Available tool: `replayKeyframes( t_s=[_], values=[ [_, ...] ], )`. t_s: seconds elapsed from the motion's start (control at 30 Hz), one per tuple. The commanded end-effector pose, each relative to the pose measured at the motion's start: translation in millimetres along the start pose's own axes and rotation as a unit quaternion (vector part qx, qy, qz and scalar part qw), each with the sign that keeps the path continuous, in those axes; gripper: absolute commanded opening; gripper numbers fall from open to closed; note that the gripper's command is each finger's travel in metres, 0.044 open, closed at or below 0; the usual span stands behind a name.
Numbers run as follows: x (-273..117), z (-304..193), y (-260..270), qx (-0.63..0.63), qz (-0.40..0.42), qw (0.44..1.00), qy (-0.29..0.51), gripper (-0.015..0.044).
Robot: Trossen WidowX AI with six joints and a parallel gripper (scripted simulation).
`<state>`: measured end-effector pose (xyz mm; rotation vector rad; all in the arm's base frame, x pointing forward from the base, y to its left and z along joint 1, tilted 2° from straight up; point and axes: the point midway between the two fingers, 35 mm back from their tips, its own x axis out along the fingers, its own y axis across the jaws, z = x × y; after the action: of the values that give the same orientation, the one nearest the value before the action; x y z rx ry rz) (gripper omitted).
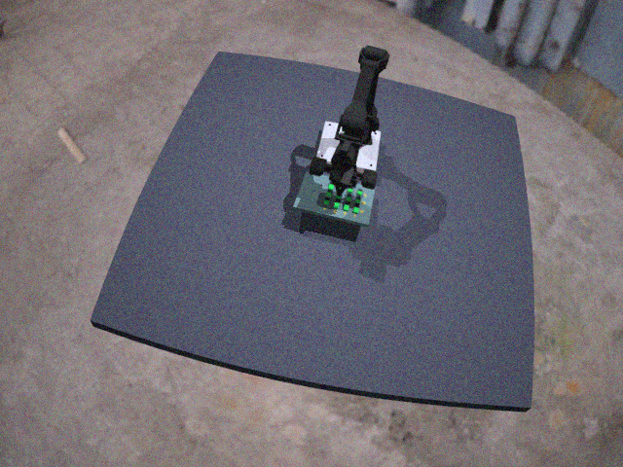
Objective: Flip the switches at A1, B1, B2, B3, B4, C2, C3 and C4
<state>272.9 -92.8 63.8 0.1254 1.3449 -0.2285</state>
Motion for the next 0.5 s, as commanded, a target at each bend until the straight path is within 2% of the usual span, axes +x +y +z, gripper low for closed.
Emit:
replayKeyframes(
  t_s=[0.0, 0.47],
  values=[
    [1.7, 0.2, 0.7, -0.001, 0.002, 1.0, 0.0, 0.0],
    [3.5, 0.2, 0.7, -0.001, 0.002, 1.0, 0.0, 0.0]
  ],
)
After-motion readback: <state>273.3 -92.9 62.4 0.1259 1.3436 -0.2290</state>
